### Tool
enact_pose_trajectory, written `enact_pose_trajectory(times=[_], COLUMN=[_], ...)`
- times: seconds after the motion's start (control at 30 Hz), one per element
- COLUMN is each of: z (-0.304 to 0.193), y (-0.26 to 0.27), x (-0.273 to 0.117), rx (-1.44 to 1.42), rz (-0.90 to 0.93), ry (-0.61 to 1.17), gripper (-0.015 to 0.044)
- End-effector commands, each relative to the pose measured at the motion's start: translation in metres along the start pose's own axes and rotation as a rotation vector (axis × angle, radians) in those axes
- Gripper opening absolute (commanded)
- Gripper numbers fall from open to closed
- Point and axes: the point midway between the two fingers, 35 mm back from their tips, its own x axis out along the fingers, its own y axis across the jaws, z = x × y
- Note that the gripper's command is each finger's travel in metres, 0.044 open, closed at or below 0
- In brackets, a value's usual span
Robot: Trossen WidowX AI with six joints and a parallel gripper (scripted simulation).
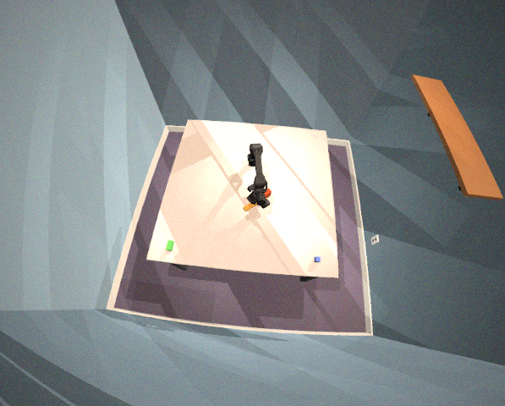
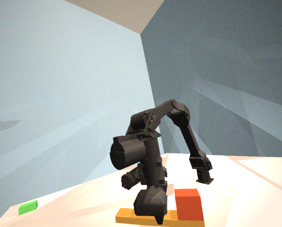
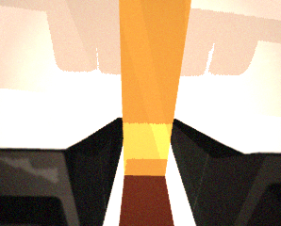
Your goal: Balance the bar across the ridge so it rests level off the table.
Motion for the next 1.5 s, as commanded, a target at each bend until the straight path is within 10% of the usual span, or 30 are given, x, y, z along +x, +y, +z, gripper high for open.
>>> enact_pose_trajectory(times=[0.0, 1.47], z=[-0.0004, -0.0006], y=[0.0007, 0.0007], x=[0.0005, 0.0041], rx=[0.004, 0.004], rz=[0.004, 0.004], ry=[0.003, 0.003], gripper=[0.0000, 0.0000])
